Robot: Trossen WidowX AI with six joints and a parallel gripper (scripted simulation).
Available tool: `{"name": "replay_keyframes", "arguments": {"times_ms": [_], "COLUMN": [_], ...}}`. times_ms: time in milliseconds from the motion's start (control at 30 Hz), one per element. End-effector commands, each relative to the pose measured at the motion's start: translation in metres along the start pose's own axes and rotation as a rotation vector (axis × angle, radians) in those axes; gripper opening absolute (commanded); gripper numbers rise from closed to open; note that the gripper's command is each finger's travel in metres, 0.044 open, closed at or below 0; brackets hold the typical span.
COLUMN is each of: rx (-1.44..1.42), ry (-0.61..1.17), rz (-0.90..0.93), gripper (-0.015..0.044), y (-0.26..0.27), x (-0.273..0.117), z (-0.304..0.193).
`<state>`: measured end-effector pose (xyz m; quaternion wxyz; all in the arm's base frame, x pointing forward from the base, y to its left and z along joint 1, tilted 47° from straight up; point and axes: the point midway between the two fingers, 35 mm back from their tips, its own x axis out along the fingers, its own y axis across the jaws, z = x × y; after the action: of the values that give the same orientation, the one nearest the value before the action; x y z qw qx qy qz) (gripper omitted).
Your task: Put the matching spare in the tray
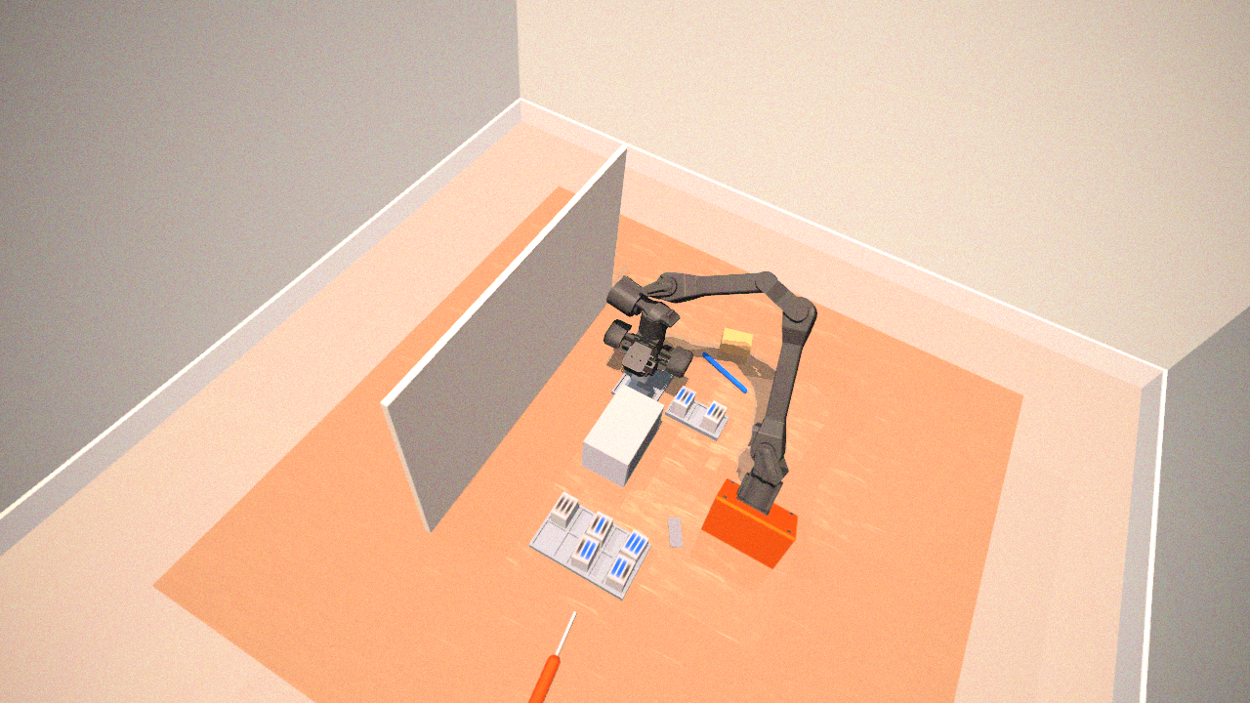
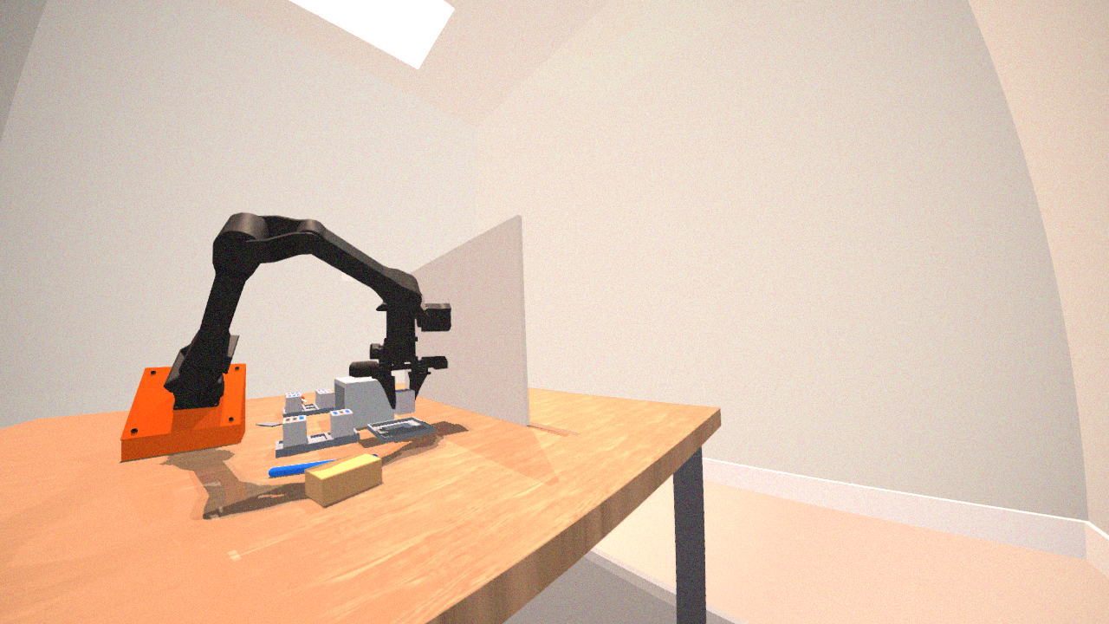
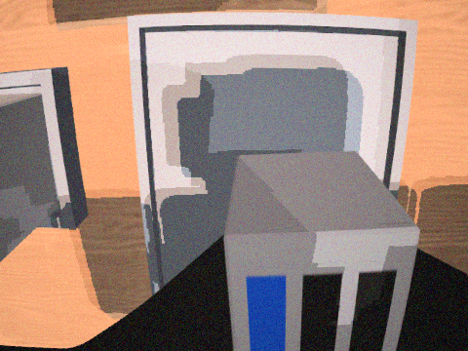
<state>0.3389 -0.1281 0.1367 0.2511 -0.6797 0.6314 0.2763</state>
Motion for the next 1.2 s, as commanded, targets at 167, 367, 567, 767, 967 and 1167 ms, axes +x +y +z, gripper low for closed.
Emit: {"name": "replay_keyframes", "arguments": {"times_ms": [167,367,567,767,967,1167], "rx": [-0.008,-0.007,-0.007,-0.006,0.004,0.004], "ry": [0.006,0.008,0.01,0.012,0.009,0.009], "rz": [0.008,0.01,0.011,0.013,0.007,0.007], "gripper": [0.0,0.0,0.0,0.0,0.0079,0.0236], "y": [0.004,0.005,0.006,0.007,0.005,0.005], "x": [0.009,0.014,0.019,0.023,0.022,0.022], "z": [0.001,0.0,0.0,0.0,-0.001,-0.001]}}
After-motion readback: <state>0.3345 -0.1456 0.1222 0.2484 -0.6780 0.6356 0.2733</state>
